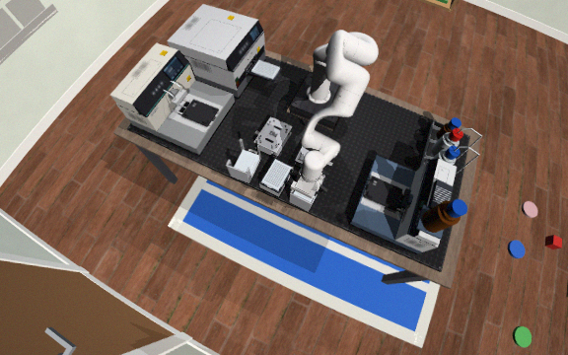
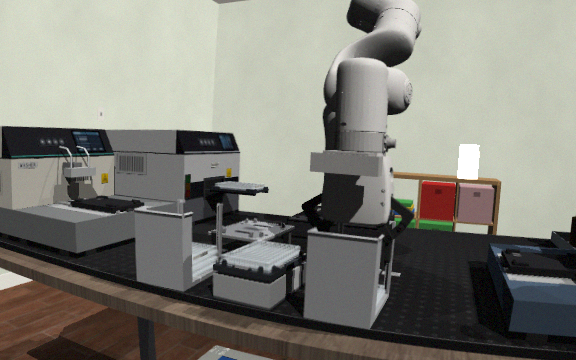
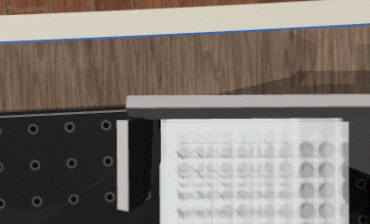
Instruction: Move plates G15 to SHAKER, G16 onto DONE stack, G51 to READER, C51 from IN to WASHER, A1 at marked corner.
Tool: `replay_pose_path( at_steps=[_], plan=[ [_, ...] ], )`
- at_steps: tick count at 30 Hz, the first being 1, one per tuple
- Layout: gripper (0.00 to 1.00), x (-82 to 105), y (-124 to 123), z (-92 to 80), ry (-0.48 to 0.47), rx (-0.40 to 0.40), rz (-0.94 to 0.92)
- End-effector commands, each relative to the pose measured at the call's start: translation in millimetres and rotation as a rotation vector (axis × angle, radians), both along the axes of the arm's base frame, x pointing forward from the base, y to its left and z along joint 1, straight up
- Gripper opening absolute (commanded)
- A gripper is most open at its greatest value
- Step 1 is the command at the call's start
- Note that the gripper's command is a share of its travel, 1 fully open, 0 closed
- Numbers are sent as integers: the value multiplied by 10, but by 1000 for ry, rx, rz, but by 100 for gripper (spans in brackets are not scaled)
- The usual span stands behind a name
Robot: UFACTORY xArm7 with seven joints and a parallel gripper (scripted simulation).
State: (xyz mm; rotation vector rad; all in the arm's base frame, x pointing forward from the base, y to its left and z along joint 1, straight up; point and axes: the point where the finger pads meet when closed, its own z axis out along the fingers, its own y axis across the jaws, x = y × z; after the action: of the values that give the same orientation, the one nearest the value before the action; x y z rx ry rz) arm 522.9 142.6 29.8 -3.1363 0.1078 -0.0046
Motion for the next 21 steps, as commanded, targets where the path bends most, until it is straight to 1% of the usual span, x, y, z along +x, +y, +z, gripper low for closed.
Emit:
replay_pose_path(
  at_steps=[1,21],
  plan=[
    [0,18,2,56,-5,2,0],
    [0,17,2,176,-5,2,0]
  ],
)
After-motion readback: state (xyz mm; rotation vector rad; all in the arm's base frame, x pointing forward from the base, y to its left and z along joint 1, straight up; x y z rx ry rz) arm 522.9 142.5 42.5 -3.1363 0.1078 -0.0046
